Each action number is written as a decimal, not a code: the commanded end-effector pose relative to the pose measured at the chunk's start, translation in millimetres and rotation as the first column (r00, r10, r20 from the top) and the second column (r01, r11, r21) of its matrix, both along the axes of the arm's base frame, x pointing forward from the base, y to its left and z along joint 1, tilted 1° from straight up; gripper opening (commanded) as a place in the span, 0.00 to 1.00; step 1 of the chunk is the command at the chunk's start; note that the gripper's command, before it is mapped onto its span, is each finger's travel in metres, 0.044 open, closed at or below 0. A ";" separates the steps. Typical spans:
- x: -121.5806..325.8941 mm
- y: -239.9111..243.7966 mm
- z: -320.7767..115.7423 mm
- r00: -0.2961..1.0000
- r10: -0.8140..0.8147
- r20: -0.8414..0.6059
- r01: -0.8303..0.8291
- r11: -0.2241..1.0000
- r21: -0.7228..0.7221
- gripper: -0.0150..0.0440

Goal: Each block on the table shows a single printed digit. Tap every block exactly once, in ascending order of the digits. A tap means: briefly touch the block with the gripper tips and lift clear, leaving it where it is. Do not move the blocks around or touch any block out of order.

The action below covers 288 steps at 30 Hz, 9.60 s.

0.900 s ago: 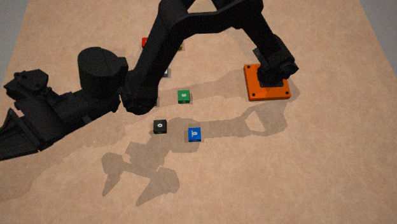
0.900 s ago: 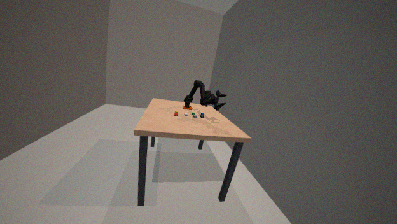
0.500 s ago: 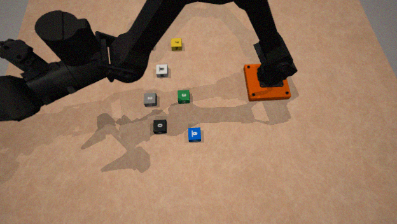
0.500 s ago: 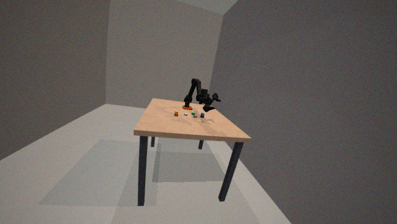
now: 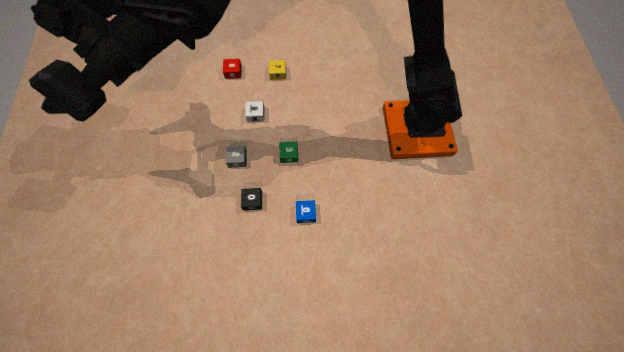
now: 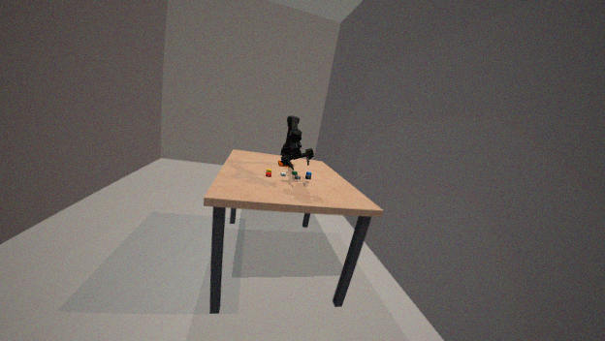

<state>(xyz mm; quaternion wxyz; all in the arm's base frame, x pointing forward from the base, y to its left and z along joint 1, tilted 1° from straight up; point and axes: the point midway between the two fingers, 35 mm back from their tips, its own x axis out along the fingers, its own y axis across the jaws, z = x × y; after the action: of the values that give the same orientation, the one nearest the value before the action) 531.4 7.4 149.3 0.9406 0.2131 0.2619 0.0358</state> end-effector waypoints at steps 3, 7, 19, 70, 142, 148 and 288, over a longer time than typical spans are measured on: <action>-59.7 -77.3 -16.1 0.954 -0.059 -0.293 -0.013 0.971 -0.238 0.93; -96.3 -103.0 -20.5 0.902 -0.069 -0.427 -0.069 0.952 -0.298 0.93; -229.2 -146.4 -10.7 0.623 -0.007 -0.782 -0.328 0.906 -0.269 0.93; -275.8 41.8 -3.7 0.521 0.057 -0.851 -0.401 0.897 -0.185 0.93; -217.4 121.6 -1.0 0.526 0.064 -0.848 -0.400 0.899 -0.180 0.93; -217.4 121.6 -1.0 0.526 0.064 -0.848 -0.400 0.899 -0.180 0.93; -215.5 122.3 -85.8 0.526 0.064 -0.848 -0.400 0.899 -0.180 0.29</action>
<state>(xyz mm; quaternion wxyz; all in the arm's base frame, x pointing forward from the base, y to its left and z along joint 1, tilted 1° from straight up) 316.1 129.7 67.1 0.7153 -0.0069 0.6987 0.0130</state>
